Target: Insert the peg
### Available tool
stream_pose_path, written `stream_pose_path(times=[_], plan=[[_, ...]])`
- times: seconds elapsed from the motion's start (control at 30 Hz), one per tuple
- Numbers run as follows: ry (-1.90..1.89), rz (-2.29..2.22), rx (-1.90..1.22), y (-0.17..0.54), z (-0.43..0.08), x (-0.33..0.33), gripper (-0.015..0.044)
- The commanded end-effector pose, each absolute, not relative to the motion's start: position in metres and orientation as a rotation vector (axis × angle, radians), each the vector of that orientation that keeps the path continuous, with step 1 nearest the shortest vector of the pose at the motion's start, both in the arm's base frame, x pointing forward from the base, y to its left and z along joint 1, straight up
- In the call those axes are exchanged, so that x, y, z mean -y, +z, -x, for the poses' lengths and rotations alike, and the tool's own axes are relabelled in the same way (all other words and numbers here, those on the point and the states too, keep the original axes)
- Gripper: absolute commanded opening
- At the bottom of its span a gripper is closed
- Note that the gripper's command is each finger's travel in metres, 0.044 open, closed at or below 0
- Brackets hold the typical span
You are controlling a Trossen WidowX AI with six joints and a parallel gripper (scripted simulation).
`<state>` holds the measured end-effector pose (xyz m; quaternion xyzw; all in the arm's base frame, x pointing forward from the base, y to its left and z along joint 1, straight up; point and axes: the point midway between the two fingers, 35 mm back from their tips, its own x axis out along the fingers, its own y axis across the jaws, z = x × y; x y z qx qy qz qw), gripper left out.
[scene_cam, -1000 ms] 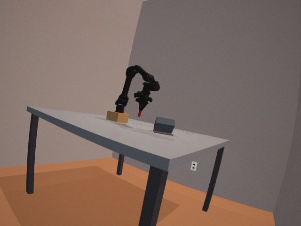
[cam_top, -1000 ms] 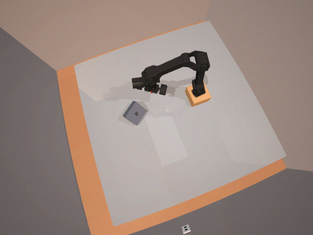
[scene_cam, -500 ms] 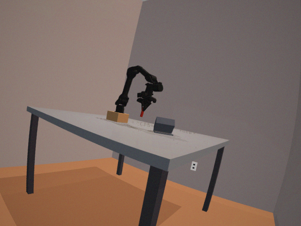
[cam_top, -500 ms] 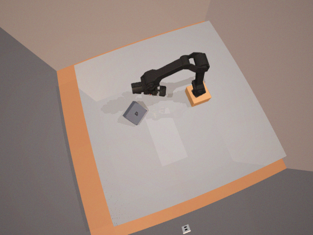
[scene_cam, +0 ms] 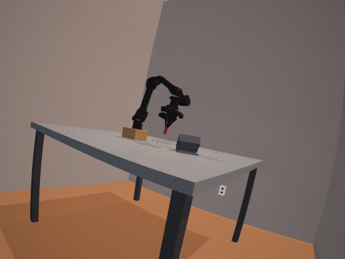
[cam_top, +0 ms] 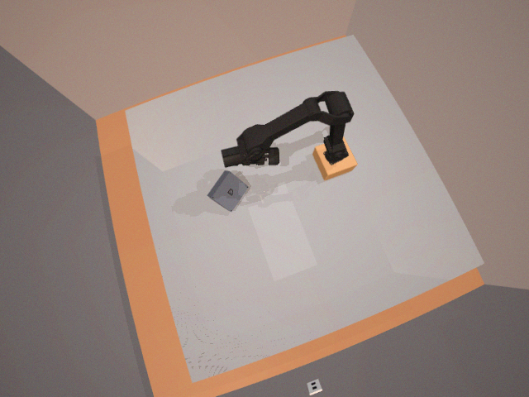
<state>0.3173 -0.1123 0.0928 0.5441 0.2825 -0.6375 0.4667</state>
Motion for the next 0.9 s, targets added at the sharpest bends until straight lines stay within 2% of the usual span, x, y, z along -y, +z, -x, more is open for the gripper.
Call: stream_pose_path(times=[0.0,0.87], plan=[[-1.537,-1.298,-0.696,0.095,-0.323,0.109,0.0],[-1.395,-1.083,-0.735,0.101,-0.346,0.081,0.0]])
